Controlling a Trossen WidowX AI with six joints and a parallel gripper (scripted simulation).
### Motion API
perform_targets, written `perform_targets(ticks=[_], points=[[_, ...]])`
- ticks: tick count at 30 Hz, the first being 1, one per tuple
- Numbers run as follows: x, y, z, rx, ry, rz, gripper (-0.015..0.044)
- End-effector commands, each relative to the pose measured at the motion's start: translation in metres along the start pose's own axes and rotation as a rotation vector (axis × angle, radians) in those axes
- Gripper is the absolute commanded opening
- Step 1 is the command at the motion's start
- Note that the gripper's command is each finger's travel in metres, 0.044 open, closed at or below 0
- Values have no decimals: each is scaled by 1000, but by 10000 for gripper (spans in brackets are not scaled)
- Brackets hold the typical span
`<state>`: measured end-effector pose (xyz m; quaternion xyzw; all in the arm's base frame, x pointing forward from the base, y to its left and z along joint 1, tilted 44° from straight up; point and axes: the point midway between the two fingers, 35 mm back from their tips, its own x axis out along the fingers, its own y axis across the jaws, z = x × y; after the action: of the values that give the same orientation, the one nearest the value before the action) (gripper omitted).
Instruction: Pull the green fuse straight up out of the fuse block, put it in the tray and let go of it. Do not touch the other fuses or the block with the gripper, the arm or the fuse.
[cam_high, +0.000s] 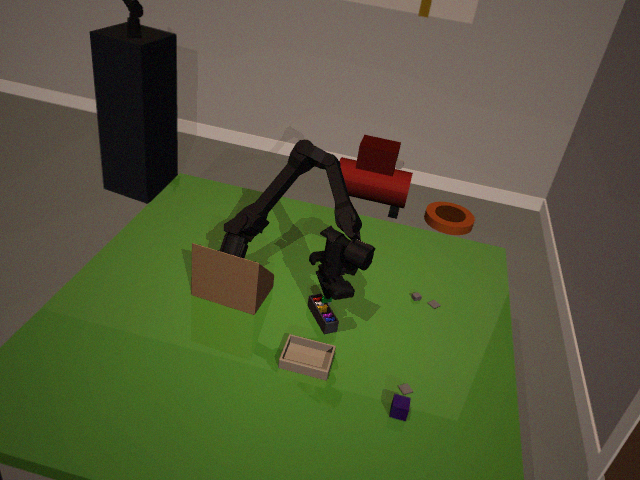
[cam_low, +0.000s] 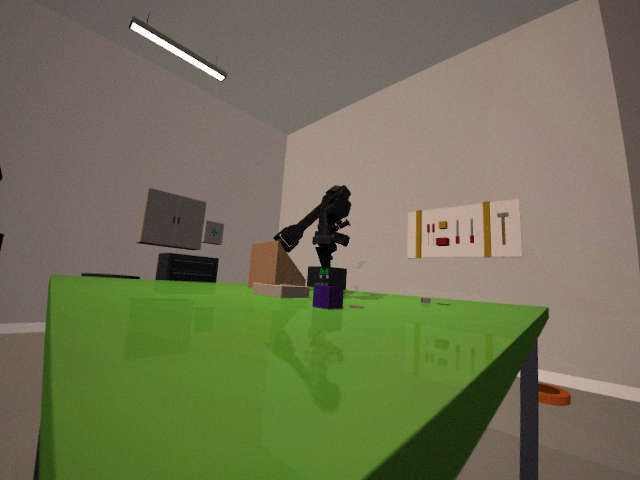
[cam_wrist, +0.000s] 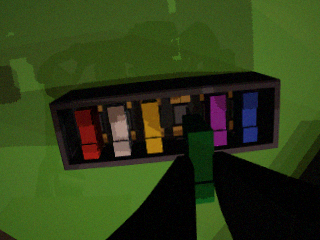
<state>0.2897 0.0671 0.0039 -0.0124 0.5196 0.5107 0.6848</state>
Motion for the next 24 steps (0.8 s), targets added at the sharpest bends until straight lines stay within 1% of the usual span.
perform_targets(ticks=[1, 6, 24], points=[[-7, -1, 0, -8, 2, -6, 0], [-9, -4, -1, -8, 2, -7, 0], [-15, -87, -49, -7, 11, -23, 0]])
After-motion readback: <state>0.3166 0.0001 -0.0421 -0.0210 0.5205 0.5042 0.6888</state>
